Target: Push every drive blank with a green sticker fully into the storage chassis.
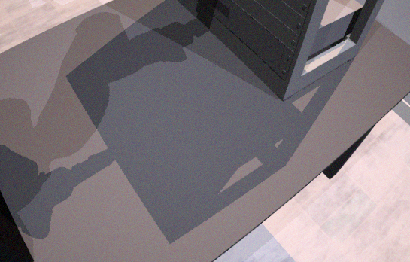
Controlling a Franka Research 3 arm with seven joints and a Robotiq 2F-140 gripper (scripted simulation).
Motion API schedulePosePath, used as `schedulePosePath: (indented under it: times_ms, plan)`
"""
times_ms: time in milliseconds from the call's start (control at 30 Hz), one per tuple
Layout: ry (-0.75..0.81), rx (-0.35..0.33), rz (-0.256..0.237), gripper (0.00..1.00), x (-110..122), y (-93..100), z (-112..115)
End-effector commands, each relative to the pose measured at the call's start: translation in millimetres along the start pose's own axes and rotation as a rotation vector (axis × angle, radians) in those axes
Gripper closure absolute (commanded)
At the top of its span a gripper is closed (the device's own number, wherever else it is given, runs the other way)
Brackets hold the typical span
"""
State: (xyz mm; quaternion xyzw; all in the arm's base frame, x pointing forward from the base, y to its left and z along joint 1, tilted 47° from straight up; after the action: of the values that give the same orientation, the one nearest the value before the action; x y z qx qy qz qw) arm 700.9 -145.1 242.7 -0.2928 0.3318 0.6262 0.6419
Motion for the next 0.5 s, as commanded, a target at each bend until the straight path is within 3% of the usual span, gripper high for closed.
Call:
schedulePosePath:
  times_ms: [0, 467]
  plan:
    - [-0.007, -0.007, 0.007, 1.00, 2.4, -1.6, 3.0]
    - [-0.007, -0.007, 0.007, 1.00, 1.9, -5.0, 2.8]
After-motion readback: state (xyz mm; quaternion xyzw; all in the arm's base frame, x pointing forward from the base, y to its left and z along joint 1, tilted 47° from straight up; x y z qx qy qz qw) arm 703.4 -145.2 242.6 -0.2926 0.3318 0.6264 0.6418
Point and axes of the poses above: the point where the finger pads meet when closed, its own y axis back along the fingers, its own x axis across the jaws, z = x × y, the point moved 1 cm from there along y, back along the fingers, and after that the axes turned 9 degrees about y, right-handed, at the moved point
